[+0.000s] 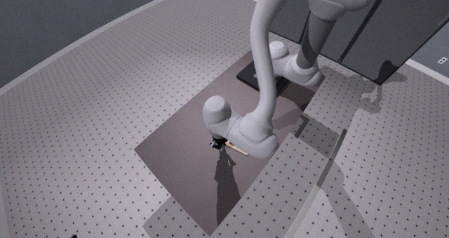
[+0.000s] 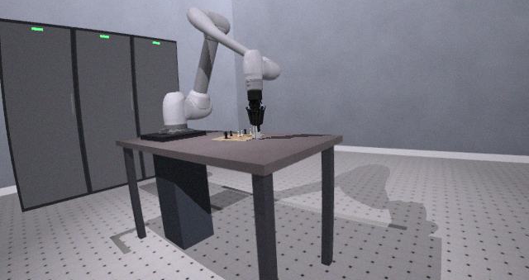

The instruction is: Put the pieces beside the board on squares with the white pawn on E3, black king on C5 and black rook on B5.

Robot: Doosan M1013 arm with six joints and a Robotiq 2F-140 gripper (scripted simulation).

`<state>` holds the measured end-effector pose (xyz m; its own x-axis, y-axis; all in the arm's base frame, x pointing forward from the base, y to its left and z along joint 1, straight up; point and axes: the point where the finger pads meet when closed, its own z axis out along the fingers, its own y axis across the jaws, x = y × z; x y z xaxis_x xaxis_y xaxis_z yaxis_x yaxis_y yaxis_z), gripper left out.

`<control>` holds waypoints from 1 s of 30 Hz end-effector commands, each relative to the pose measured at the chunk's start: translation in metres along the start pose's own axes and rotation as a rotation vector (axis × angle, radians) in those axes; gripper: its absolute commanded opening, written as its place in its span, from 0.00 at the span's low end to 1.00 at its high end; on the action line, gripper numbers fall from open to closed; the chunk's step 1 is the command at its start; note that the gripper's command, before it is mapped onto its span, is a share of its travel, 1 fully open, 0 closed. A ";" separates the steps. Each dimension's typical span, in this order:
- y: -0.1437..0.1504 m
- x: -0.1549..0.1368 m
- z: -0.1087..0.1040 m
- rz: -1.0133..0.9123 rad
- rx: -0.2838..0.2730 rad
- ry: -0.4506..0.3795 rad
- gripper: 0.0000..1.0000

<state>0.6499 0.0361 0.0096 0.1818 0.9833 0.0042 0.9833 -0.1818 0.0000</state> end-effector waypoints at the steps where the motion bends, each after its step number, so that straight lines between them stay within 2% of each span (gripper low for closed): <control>1: 0.000 0.000 -0.003 0.000 0.000 0.000 0.00; 4: 0.000 0.000 -0.014 0.000 0.000 0.000 0.00; 8: 0.000 0.000 -0.039 0.000 0.000 0.000 0.00; 10: 0.000 0.000 -0.039 0.000 0.000 0.000 0.00; 18: 0.000 0.000 -0.093 0.000 0.000 0.000 0.00; 21: 0.000 0.000 -0.099 0.000 0.000 0.000 0.00; 30: 0.000 0.000 -0.100 0.000 0.000 0.000 0.00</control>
<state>0.6499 0.0357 0.1092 0.1818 0.9833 0.0042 0.9833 -0.1818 -0.0001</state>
